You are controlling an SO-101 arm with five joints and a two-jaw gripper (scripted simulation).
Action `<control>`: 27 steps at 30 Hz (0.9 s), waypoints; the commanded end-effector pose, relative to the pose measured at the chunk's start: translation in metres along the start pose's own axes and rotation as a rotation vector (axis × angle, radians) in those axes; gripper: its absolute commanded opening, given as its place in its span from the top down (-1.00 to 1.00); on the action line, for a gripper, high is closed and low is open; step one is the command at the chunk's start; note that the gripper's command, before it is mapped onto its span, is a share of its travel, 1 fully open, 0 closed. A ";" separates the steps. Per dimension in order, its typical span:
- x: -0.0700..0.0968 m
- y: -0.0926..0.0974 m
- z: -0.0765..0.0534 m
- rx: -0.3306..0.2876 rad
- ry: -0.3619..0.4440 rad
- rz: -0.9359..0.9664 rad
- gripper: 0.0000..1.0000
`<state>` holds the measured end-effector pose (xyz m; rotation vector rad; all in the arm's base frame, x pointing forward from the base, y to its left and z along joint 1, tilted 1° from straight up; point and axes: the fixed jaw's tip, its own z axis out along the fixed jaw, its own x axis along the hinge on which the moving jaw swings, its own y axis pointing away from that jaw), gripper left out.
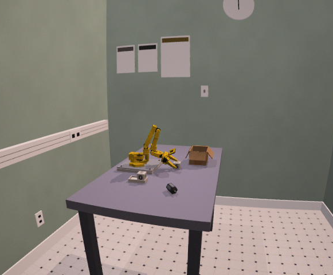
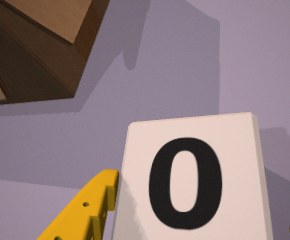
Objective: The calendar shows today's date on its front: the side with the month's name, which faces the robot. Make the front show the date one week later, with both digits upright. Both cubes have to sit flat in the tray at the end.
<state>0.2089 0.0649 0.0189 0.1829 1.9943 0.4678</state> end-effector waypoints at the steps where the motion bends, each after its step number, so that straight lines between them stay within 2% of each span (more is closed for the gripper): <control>1: -0.022 0.012 -0.008 -0.098 -0.085 0.168 0.30; 18: -0.024 0.013 -0.008 -0.098 -0.088 0.174 0.30; 27: -0.046 0.023 -0.008 -0.159 -0.178 0.337 0.30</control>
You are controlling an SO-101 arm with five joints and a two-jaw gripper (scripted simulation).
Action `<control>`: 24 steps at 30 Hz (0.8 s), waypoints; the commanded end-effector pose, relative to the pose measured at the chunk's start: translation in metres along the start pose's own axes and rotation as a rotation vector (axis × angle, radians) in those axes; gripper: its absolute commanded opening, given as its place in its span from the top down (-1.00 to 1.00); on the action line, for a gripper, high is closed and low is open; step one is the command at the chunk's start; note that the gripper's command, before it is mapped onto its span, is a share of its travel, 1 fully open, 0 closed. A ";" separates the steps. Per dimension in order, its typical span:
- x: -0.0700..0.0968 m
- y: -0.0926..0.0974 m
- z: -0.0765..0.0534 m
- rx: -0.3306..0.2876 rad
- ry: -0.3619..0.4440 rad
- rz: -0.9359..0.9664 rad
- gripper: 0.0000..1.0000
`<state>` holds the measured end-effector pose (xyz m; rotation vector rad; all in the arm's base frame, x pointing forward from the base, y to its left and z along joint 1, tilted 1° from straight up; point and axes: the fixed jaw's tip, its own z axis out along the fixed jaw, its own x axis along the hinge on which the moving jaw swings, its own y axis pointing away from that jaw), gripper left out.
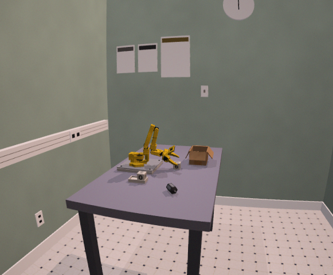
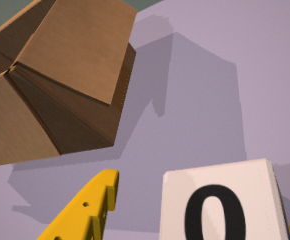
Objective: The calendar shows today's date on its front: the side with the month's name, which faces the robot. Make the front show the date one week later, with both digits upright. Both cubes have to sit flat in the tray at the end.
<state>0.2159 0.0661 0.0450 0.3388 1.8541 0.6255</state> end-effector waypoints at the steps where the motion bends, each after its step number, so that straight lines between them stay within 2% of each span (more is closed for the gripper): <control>1: -0.022 0.018 0.000 -0.092 -0.068 0.179 0.30; 6: -0.034 0.027 0.008 -0.117 -0.095 0.266 0.30; 8: -0.034 0.027 0.008 -0.117 -0.095 0.266 0.30; 11: -0.048 0.039 0.020 -0.140 -0.106 0.358 0.30; 21: -0.048 0.041 0.047 -0.012 0.015 0.234 0.30; 24: -0.047 0.039 0.045 -0.013 0.013 0.212 0.30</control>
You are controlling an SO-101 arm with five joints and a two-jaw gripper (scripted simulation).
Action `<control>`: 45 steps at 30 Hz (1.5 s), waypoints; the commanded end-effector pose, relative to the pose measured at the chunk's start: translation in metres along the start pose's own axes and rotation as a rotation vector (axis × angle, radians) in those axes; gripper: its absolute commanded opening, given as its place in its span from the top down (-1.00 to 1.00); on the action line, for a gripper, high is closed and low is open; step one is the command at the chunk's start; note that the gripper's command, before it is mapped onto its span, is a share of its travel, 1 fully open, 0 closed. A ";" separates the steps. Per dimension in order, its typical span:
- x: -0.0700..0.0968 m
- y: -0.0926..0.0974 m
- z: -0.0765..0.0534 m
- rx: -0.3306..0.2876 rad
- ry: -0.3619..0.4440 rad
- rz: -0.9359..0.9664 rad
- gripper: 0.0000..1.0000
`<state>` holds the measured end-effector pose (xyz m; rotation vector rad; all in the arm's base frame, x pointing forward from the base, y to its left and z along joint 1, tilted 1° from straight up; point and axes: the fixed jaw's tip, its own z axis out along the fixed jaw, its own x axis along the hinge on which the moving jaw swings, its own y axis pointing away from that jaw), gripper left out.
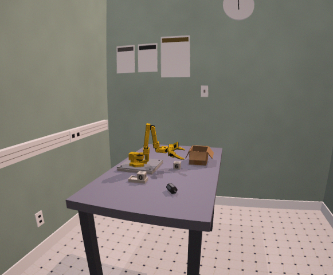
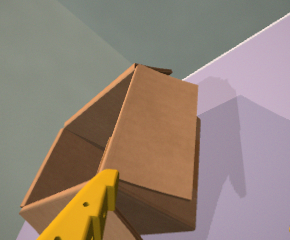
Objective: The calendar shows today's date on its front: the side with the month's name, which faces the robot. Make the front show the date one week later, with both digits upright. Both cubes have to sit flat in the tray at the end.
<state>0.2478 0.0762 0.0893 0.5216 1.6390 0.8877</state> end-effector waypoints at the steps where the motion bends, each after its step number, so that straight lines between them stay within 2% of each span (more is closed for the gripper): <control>1: -0.001 0.005 0.026 0.145 0.133 -0.049 0.30; 19: -0.003 0.006 0.024 0.173 0.189 -0.155 0.30; 45: -0.008 0.013 0.009 0.236 0.298 -0.278 0.30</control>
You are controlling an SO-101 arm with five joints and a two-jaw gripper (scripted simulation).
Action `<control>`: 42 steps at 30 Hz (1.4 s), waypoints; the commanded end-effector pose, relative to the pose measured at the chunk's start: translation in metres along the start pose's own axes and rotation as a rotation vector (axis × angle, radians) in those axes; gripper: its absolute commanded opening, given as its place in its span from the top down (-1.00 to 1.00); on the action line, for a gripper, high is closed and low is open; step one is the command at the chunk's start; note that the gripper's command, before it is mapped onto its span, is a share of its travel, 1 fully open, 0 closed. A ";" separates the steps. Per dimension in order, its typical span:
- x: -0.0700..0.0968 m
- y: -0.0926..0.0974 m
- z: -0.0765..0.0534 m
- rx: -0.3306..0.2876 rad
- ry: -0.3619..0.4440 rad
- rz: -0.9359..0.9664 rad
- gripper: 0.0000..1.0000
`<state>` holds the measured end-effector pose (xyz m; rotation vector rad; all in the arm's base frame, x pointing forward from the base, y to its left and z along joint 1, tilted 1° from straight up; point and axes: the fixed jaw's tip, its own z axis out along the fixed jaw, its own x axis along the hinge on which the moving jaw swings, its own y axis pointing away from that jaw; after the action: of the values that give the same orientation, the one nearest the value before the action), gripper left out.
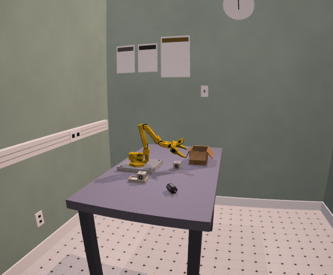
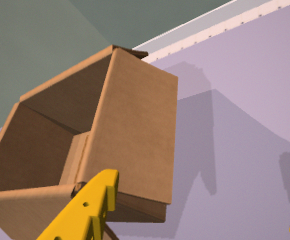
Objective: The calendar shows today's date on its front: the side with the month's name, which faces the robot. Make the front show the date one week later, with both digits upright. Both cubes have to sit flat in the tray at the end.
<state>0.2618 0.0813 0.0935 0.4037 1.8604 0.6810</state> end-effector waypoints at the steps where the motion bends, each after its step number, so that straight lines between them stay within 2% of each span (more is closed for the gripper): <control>1: -0.006 0.007 -0.008 0.082 0.159 -0.101 0.30; 28: -0.009 0.010 -0.022 0.148 0.264 -0.220 0.30; 41: 0.001 0.002 -0.021 0.188 0.328 -0.236 0.30; 42: 0.003 0.000 -0.022 0.202 0.350 -0.242 0.30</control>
<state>0.2448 0.0773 0.1013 0.2504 2.0864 0.4872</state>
